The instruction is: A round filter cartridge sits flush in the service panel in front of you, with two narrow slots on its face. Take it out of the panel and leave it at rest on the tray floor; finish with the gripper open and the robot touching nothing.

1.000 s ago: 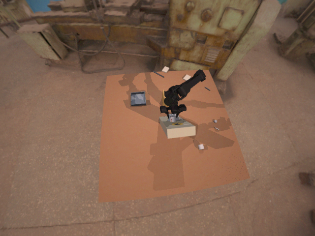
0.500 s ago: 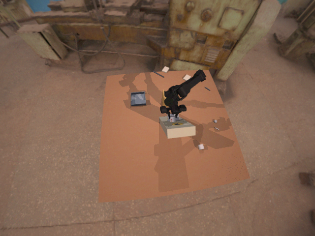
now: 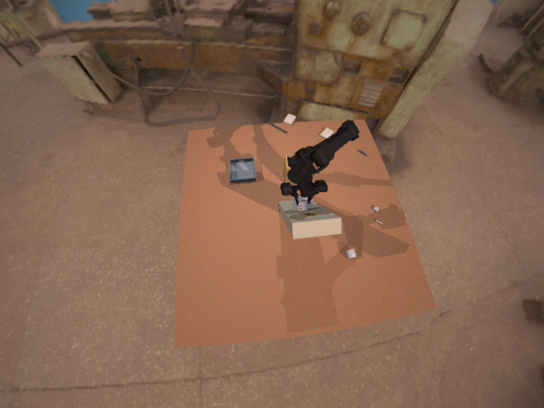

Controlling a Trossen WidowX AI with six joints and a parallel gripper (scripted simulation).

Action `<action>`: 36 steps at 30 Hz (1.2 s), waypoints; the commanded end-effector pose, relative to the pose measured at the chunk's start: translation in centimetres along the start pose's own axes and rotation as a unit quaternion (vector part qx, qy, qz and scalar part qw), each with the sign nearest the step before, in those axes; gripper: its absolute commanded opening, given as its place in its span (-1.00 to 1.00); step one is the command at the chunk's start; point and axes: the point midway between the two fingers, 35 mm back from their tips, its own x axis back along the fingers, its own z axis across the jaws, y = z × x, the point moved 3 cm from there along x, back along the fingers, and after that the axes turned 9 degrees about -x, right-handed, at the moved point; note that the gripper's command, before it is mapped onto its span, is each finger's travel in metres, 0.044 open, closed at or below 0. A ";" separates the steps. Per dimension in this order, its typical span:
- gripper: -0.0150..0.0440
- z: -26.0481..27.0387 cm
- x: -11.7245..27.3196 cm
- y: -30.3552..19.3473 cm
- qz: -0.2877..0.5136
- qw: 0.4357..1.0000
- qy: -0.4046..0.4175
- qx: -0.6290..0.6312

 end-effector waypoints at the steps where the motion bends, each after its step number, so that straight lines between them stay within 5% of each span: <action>1: -0.49 -0.1 1.4 0.5 -0.005 1.000 -0.002 0.003; 16: -0.49 -0.2 8.6 0.7 -0.004 1.000 0.000 0.002; 36: -0.49 -8.0 7.3 1.8 -0.003 1.000 0.001 -0.004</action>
